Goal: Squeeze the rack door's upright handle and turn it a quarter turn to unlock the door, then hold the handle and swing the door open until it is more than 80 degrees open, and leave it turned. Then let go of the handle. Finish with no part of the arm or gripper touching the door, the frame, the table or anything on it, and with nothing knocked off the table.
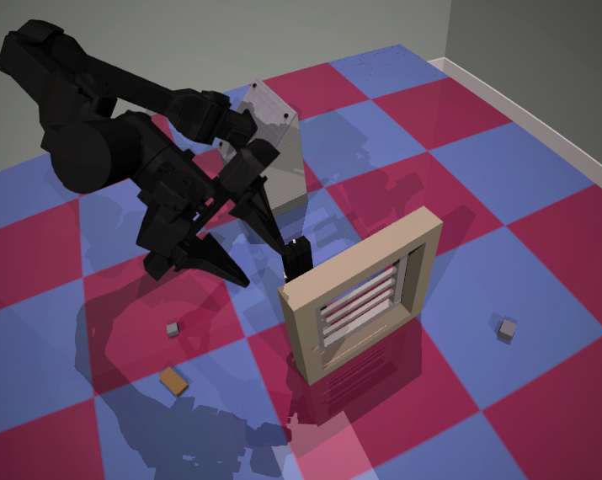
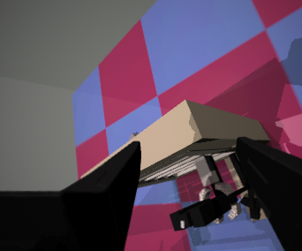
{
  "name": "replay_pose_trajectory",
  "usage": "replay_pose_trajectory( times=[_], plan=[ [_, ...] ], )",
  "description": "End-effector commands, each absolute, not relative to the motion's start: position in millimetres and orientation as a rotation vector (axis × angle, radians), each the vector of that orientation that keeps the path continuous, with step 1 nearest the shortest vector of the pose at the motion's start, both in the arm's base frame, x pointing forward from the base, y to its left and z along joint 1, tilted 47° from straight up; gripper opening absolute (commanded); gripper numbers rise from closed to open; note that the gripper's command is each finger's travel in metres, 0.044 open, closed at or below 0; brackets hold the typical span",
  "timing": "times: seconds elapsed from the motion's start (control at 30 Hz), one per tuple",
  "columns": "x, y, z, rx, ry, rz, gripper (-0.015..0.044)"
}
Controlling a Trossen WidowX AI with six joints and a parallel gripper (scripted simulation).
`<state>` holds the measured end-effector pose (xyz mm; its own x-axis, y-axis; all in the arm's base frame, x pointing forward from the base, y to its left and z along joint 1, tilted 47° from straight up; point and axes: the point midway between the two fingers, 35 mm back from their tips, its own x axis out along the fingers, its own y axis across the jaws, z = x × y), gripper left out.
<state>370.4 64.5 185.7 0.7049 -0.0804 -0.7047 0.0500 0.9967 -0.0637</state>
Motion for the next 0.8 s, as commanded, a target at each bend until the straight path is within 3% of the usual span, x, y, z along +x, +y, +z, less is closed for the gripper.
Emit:
replay_pose_trajectory(
  times=[0.0, 0.77],
  plan=[
    [369.2, 69.1, 175.0, -0.075, 0.866, -0.108, 0.0286],
    [345.3, 88.7, 129.5, -0.479, 1.287, -0.314, 0.0286]
  ],
)
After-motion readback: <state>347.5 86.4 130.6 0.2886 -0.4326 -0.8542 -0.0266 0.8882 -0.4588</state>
